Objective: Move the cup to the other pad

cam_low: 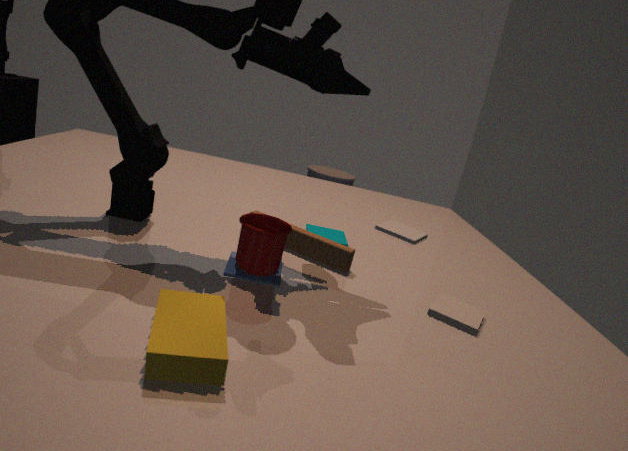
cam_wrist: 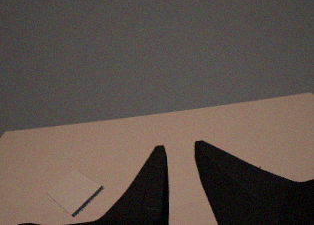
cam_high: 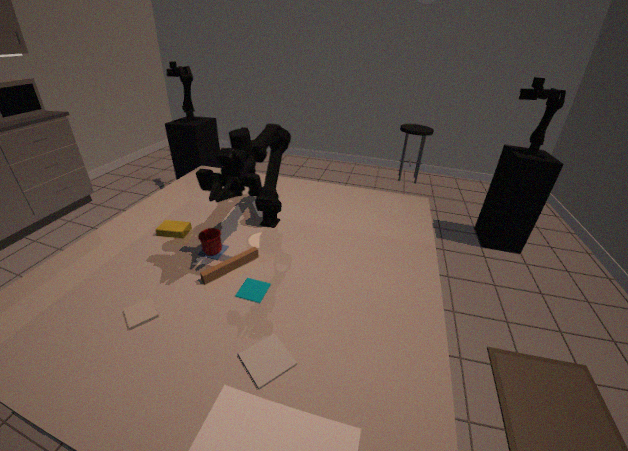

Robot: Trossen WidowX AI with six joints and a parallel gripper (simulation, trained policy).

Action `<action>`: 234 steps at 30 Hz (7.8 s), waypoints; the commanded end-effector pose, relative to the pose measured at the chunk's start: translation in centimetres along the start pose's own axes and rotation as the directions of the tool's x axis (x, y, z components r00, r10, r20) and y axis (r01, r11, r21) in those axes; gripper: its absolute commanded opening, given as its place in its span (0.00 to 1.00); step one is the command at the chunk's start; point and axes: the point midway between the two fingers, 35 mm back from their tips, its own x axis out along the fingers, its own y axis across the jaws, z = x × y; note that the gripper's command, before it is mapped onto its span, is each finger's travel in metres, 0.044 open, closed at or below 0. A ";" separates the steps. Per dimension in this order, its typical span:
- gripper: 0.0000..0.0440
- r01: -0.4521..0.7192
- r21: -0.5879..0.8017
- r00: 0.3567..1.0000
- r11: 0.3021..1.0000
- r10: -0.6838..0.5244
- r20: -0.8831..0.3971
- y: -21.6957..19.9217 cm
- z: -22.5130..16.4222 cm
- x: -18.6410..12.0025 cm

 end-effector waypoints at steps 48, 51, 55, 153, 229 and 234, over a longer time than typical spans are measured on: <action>0.21 0.055 0.011 0.657 0.998 -0.028 -0.754 1.0 -6.8 -1.4; 0.22 0.056 -0.005 0.615 0.998 -0.039 -0.787 0.8 -7.2 -1.7; 0.22 0.054 -0.026 0.558 0.998 -0.052 -0.828 0.4 -7.7 -2.2; 0.14 -0.299 -0.043 -0.056 0.953 -0.063 -0.996 -10.3 -24.6 -4.8; 0.00 -0.709 -0.285 0.333 0.645 -0.049 -0.941 5.5 -16.5 5.5; 0.00 -0.722 -0.286 0.338 0.630 -0.040 -0.940 7.3 -17.3 5.8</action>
